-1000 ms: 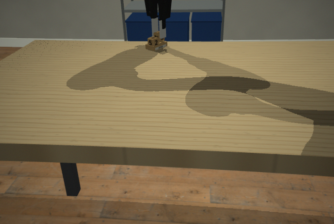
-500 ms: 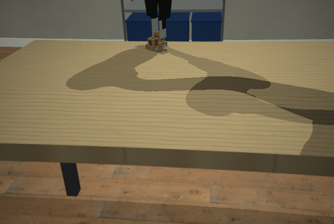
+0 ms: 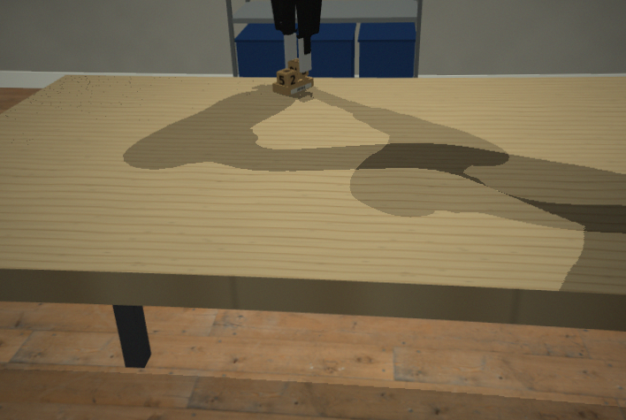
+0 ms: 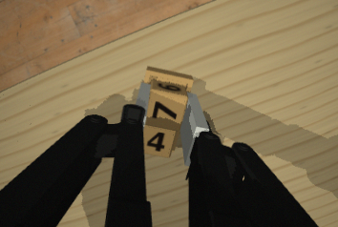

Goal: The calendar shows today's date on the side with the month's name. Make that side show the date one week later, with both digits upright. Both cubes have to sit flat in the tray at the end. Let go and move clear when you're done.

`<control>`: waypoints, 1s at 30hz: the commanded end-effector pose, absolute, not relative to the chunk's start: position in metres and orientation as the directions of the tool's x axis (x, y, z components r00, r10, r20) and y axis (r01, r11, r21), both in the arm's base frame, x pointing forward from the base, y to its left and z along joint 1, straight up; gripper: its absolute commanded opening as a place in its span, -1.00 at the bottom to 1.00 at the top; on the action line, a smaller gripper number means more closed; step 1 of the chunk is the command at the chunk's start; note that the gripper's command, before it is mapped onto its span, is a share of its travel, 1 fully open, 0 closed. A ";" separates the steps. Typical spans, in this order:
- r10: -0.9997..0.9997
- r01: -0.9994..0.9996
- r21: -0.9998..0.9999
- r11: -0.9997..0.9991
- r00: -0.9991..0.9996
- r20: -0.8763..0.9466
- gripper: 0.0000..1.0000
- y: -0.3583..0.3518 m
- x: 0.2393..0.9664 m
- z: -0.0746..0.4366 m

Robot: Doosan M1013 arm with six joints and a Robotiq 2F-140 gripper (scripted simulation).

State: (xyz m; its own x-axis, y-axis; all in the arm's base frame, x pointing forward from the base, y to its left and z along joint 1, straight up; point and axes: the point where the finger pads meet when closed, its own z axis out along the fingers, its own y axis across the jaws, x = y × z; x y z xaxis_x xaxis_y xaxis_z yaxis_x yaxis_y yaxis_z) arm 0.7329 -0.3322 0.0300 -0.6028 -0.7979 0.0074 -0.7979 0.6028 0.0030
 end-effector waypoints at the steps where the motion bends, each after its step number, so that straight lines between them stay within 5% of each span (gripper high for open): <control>1: -0.798 -0.798 0.005 0.602 -0.602 0.005 -0.51 -0.333 0.731 0.027; 30: -0.798 -0.798 0.005 0.602 -0.602 0.005 -0.51 -0.333 0.731 0.016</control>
